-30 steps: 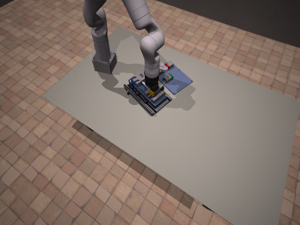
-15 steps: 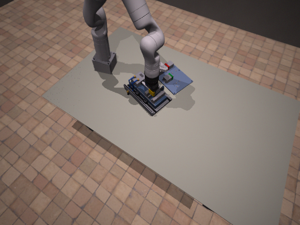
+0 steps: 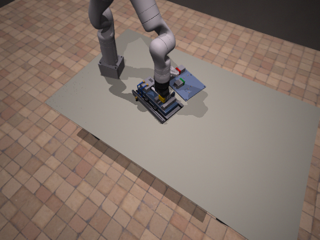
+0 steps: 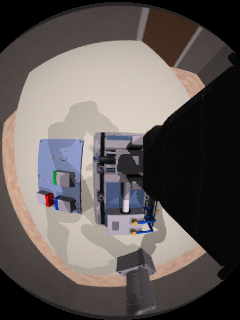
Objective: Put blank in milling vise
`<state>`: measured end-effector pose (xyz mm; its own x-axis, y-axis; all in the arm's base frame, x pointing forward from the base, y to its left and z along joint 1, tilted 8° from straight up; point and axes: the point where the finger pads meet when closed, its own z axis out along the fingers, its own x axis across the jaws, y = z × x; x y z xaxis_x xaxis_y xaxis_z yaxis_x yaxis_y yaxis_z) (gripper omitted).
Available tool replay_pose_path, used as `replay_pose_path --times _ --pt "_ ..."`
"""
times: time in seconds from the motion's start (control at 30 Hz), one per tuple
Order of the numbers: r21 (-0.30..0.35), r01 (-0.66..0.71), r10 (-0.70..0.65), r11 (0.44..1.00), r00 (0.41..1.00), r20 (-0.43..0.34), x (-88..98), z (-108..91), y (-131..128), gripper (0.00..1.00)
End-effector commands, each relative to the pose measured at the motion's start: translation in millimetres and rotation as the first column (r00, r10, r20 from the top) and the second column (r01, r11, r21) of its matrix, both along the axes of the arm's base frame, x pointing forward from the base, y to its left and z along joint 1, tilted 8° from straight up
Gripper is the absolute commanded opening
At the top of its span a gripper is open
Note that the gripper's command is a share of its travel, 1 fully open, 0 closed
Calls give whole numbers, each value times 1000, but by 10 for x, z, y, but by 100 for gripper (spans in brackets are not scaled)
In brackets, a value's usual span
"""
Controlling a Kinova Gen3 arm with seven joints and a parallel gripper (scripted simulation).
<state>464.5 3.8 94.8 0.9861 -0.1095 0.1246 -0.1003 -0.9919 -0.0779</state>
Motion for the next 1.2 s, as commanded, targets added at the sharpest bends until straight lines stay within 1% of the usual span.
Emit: replay_pose_path --times 0.0,1.17 --pt "0 5 -5 1000 1000 2 6 3 -2 0" --pt "0 6 -6 1000 1000 2 7 2 -2 0"
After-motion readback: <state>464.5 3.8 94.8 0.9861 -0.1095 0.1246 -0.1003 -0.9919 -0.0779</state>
